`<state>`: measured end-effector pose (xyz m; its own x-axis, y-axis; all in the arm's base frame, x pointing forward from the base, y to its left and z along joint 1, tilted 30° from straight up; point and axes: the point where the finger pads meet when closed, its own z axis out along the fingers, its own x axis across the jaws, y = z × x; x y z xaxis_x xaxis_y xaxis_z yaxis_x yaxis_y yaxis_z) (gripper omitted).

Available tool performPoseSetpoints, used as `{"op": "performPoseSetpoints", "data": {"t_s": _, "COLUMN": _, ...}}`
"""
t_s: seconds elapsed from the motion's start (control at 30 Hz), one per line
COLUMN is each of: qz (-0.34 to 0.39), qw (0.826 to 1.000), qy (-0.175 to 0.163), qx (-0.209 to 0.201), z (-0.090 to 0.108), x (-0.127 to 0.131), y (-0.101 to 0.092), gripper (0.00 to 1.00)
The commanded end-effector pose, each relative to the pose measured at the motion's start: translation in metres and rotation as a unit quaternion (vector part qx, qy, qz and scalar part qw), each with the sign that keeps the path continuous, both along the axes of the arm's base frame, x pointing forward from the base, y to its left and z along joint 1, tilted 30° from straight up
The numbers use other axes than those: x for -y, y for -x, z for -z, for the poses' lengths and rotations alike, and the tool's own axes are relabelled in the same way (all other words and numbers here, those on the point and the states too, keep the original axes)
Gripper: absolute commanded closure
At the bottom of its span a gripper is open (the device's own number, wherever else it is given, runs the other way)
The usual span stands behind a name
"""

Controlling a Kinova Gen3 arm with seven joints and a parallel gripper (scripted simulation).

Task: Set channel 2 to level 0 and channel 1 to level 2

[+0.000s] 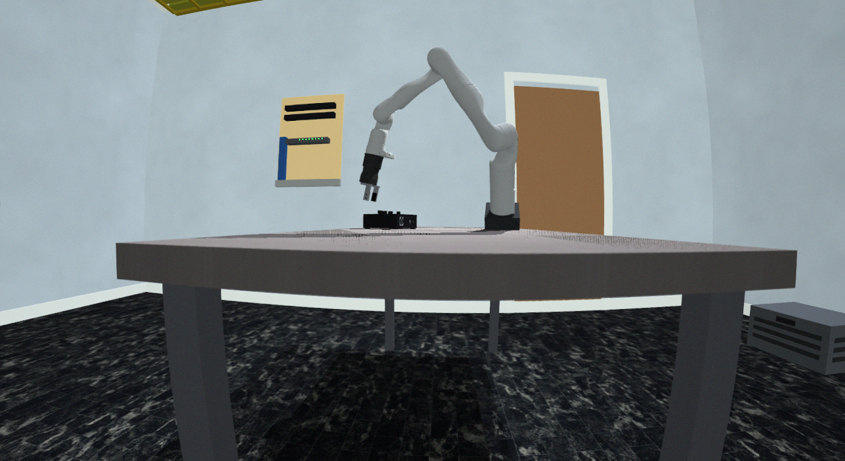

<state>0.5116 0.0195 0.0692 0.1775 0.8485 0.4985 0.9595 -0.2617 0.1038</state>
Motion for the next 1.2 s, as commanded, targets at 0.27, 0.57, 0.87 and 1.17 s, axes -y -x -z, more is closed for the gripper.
{"op": "performPoseSetpoints", "data": {"t_s": 0.27, "qz": 0.001, "qw": 1.0, "qy": 0.0, "qx": 0.001, "z": -0.001, "x": 0.001, "y": -0.001, "gripper": 0.0}}
{"op": "performPoseSetpoints", "data": {"t_s": 0.57, "qz": -0.003, "qw": 1.0, "qy": 0.001, "qx": 0.002, "z": -0.001, "x": 0.0, "y": 0.0, "gripper": 0.0}}
{"op": "performPoseSetpoints", "data": {"t_s": 0.87, "qz": -0.03, "qw": 0.999, "qy": 0.004, "qx": 0.01, "z": -0.002, "x": -0.001, "y": 0.005, "gripper": 0.0}}
{"op": "performPoseSetpoints", "data": {"t_s": 1.17, "qz": -0.121, "qw": 0.992, "qy": 0.013, "qx": 0.038, "z": -0.006, "x": -0.006, "y": 0.02, "gripper": 0.0}}
